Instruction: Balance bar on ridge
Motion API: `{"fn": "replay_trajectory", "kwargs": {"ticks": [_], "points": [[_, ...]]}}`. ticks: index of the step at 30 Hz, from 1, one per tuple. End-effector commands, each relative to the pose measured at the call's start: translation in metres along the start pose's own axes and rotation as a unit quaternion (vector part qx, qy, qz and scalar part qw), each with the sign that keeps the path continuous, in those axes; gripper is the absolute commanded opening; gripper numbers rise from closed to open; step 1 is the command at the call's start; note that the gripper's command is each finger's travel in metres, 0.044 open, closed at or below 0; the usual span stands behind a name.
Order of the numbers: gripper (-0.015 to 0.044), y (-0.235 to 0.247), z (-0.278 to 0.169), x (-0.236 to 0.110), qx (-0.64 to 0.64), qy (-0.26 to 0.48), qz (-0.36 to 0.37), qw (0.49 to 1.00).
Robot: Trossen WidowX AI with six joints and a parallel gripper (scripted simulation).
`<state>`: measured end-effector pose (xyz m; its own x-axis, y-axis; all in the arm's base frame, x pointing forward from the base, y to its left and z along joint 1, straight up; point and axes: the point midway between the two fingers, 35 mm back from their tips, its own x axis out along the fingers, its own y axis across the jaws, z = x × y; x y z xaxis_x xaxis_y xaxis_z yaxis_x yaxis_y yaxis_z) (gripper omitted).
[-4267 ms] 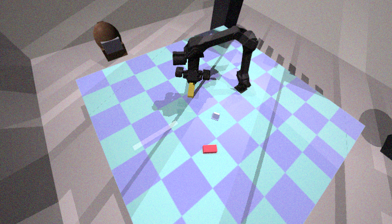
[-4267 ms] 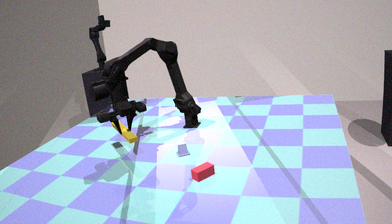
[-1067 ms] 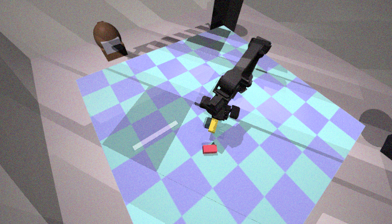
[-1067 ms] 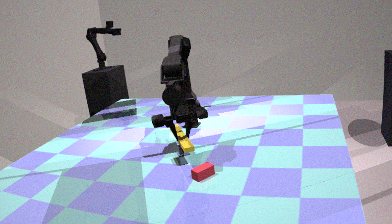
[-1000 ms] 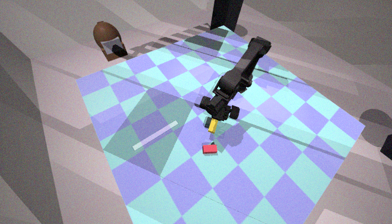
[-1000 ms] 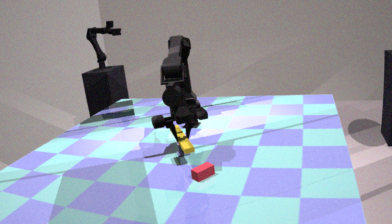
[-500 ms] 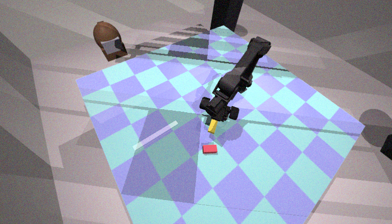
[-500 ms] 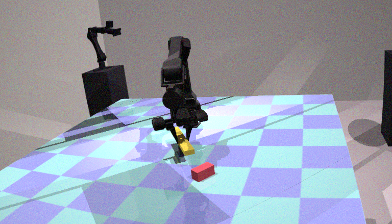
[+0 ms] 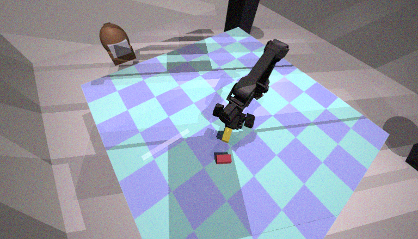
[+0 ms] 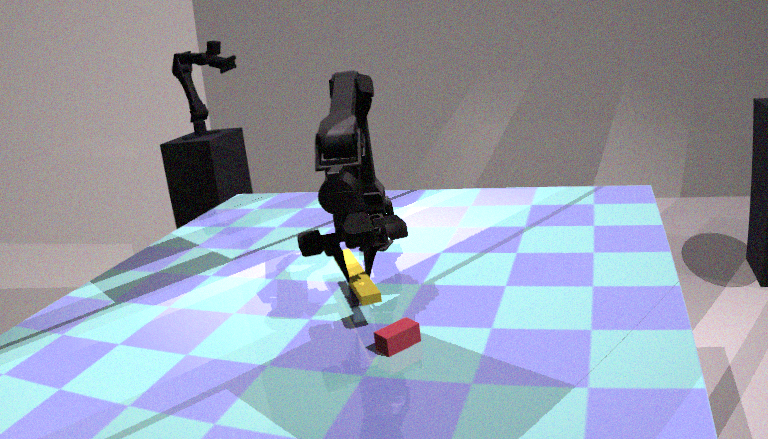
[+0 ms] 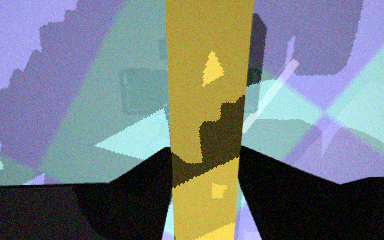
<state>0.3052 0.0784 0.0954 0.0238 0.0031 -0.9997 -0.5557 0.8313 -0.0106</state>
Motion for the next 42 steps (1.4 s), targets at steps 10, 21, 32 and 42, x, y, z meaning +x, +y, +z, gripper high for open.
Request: {"fn": "replay_trajectory", "kwargs": {"ticks": [10, 21, 32, 42], "points": [[0.0000, 0.0002, 0.0004, 0.0013, 0.000, -0.001, 0.001, 1.000], [0.0000, 0.0003, 0.0003, 0.0022, 0.000, -0.001, 0.001, 1.000], [0.0000, 0.0003, 0.0003, 0.0031, 0.000, -0.001, 0.001, 1.000], [0.0000, 0.0003, 0.0003, 0.0039, 0.000, -0.001, 0.001, 1.000]]}}
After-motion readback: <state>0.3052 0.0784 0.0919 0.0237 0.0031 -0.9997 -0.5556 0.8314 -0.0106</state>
